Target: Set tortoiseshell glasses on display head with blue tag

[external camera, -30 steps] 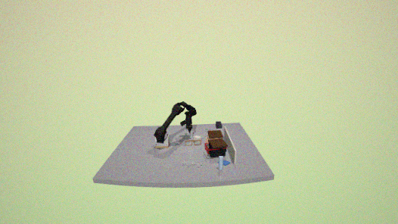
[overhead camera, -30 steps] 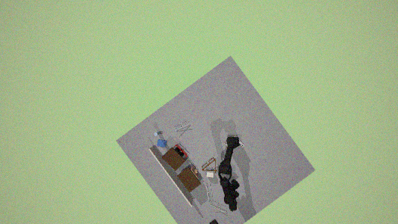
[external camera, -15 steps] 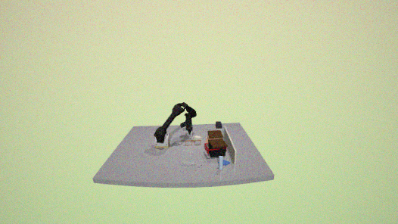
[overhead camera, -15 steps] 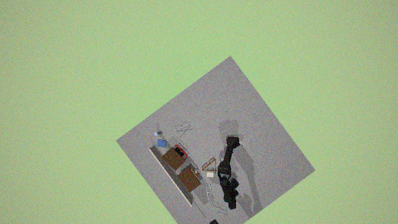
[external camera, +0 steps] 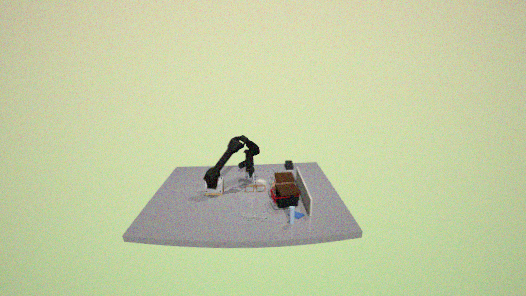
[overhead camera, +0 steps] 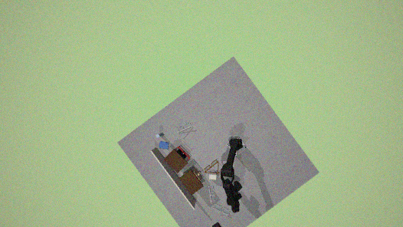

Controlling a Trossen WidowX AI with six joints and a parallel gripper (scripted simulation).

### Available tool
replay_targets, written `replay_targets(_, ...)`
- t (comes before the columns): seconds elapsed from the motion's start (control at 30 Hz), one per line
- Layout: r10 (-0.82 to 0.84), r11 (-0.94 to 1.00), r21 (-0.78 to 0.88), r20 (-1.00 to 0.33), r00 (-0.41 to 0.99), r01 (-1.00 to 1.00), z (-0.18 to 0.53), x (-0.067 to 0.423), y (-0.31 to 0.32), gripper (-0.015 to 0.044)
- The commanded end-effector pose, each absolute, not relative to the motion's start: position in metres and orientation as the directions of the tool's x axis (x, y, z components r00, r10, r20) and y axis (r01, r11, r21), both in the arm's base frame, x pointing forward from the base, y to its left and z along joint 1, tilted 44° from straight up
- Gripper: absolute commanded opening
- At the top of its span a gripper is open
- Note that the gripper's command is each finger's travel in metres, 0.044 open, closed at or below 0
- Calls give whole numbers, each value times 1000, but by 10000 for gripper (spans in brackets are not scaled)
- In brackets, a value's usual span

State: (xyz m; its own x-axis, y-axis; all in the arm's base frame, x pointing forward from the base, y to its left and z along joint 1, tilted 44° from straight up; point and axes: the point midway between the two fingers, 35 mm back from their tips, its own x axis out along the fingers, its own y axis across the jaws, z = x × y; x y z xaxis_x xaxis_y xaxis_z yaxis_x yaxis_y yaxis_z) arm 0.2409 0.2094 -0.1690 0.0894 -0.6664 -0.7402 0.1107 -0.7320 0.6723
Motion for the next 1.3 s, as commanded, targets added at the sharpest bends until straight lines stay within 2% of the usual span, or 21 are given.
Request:
replay_targets(0.0,-667,-732,672,-740,85,113,-173,240,210,0)
replay_targets(1.27,-666,-733,671,-741,85,113,-186,238,225,0)
